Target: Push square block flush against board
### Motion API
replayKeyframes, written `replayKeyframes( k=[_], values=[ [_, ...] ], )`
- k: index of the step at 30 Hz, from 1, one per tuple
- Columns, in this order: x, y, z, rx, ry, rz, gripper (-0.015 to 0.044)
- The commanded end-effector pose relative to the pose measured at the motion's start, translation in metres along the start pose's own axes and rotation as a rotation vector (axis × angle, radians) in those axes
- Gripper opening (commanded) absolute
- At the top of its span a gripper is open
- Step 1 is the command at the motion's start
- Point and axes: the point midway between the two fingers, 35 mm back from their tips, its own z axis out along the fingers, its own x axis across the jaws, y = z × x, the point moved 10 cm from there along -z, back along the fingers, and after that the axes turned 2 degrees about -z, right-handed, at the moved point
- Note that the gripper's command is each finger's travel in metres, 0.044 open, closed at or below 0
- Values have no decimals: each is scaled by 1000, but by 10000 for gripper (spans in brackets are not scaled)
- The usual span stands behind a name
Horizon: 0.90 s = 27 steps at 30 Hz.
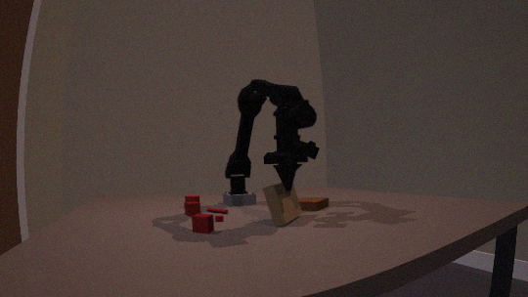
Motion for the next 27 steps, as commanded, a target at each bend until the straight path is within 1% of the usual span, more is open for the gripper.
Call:
replayKeyframes(
  k=[1,11,27],
  values=[
    [0,-4,0,2,-4,-3,0],
    [0,-8,0,2,-4,-3,0],
    [-1,18,0,-1,-4,-3,0]
  ],
)
